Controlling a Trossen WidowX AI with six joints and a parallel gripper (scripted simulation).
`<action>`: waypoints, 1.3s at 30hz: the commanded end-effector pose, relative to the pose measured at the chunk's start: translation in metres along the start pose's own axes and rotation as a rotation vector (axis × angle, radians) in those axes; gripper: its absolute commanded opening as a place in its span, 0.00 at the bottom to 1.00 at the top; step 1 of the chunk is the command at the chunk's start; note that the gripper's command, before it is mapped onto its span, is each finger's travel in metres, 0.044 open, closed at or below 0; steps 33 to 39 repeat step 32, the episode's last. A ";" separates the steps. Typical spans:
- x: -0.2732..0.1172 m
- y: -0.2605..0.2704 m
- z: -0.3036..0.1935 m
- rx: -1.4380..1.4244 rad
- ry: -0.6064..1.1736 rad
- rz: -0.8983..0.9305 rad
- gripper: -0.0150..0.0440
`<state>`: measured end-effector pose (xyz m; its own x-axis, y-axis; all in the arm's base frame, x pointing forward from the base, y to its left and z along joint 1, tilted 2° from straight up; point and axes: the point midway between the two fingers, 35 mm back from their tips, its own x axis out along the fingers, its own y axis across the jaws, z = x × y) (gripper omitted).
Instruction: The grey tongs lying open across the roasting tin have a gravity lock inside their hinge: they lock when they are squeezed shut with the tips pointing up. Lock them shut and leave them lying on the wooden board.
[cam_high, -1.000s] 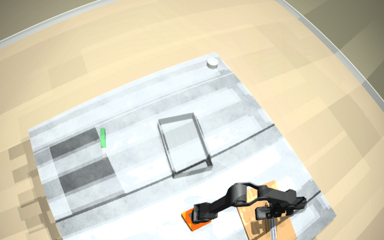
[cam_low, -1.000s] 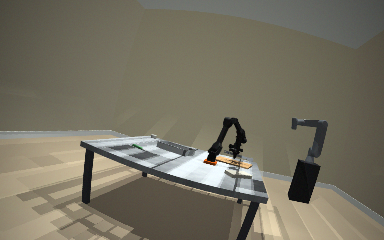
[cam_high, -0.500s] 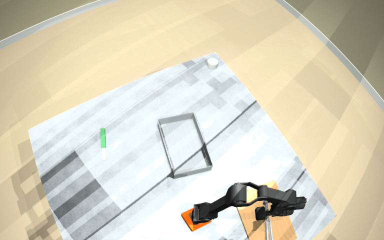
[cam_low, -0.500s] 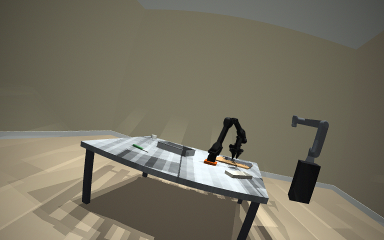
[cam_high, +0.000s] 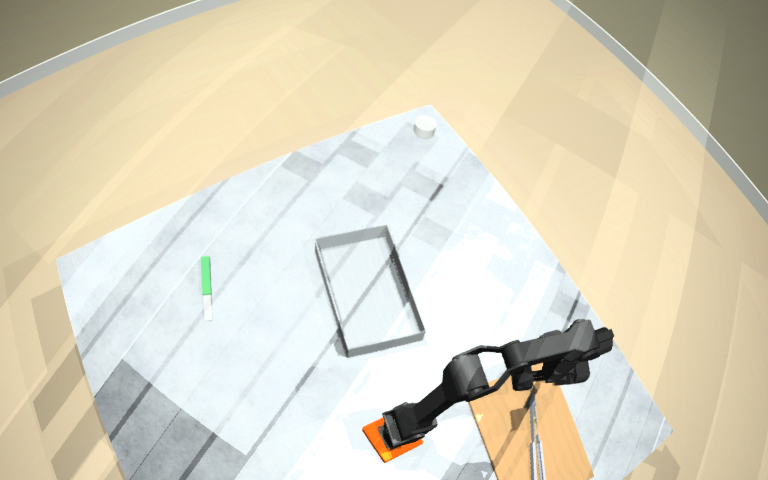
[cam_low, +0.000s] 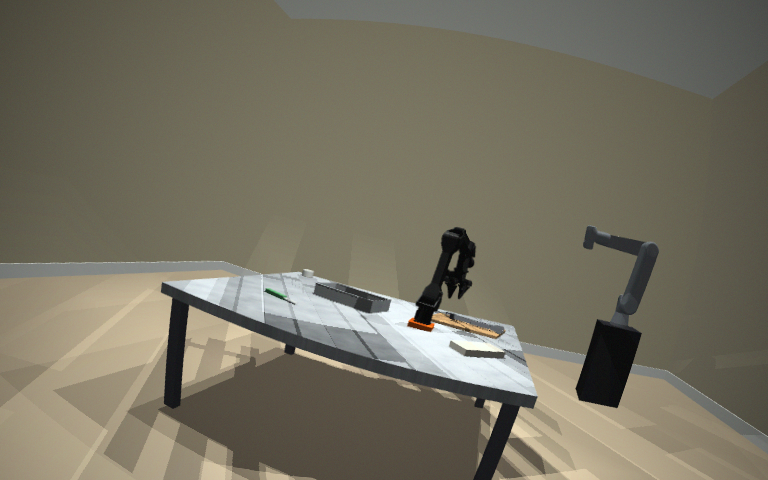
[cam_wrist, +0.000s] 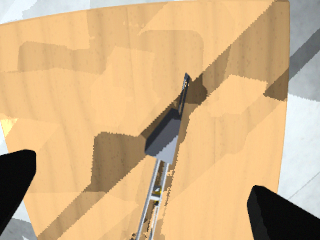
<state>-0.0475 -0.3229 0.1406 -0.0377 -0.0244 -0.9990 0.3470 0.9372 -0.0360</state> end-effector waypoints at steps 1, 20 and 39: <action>-0.038 0.021 0.039 0.000 -0.006 -0.015 1.00; -0.079 0.024 0.041 -0.006 -0.009 -0.022 1.00; -0.079 0.024 0.041 -0.006 -0.009 -0.022 1.00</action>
